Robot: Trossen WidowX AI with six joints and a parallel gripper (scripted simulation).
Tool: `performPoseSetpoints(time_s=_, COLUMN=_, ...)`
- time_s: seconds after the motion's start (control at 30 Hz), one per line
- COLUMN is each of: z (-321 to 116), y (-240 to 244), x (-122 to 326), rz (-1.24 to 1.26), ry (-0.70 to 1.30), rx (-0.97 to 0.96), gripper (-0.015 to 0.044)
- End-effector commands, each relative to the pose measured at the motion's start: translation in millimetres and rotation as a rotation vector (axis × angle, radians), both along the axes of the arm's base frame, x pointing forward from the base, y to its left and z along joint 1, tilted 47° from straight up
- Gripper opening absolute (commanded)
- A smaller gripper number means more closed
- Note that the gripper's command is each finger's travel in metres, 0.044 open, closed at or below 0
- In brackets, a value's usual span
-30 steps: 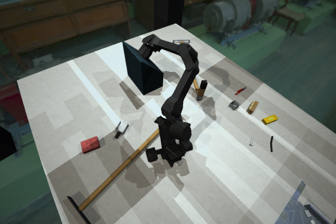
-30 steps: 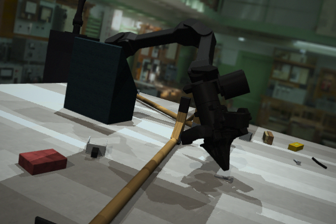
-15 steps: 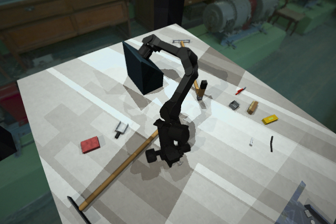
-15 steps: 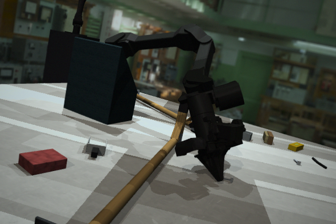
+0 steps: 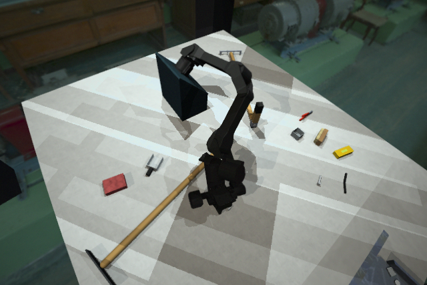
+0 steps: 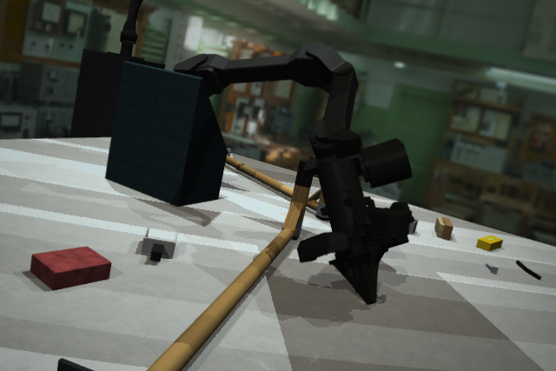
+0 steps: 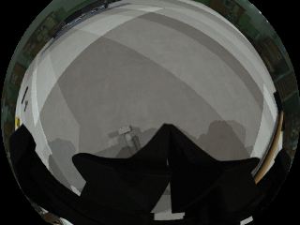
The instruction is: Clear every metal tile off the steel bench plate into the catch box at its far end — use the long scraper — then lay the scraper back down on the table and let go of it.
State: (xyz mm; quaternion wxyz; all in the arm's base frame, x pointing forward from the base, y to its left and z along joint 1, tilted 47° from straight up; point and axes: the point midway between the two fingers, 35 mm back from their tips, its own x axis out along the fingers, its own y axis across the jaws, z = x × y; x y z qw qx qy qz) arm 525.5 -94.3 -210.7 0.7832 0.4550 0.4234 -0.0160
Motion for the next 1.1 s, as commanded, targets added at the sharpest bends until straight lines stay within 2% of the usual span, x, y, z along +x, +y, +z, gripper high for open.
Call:
performPoseSetpoints(time_s=0.0, z=4.8, y=-0.4, x=8.2, rz=-0.007, ry=-0.004, rx=-0.005, gripper=0.0)
performPoseSetpoints(time_s=1.07, z=30.5, y=16.9, x=45.6, rz=-0.008, ry=-0.009, rx=-0.007, gripper=0.0)
